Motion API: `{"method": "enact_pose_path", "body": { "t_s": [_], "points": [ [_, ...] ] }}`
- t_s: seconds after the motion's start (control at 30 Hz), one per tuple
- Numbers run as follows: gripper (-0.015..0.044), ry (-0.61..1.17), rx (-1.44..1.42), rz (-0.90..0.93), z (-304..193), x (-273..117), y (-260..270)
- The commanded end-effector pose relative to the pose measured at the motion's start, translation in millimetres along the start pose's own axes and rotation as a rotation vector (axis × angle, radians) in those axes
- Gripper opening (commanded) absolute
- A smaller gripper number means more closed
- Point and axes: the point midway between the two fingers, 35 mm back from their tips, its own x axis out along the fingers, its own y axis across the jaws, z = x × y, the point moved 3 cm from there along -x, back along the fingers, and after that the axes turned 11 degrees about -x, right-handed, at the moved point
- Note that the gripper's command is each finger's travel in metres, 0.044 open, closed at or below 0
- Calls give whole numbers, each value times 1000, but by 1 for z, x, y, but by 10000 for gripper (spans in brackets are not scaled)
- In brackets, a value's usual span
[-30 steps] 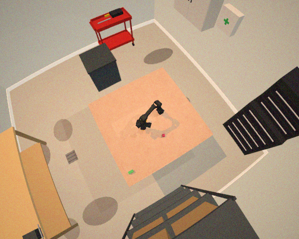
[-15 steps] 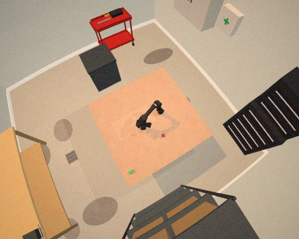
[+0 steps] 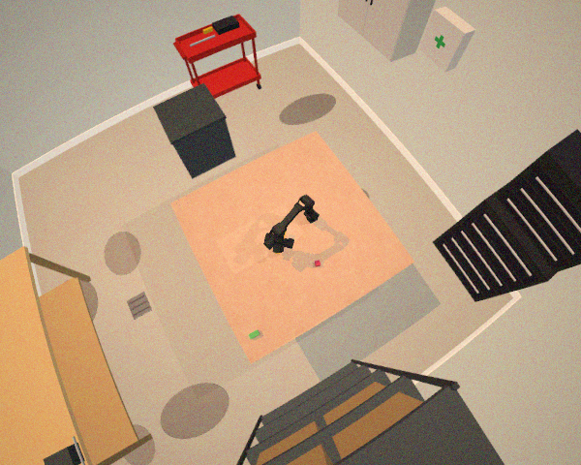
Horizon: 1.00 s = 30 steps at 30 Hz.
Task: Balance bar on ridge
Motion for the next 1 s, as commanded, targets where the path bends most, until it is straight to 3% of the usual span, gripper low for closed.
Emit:
{"method": "enact_pose_path", "body": {
  "t_s": [0.0,0.97],
  "points": [
    [0,2,3,4,0,2,1],
    [0,2,3,4,-1,4,1]
  ]
}}
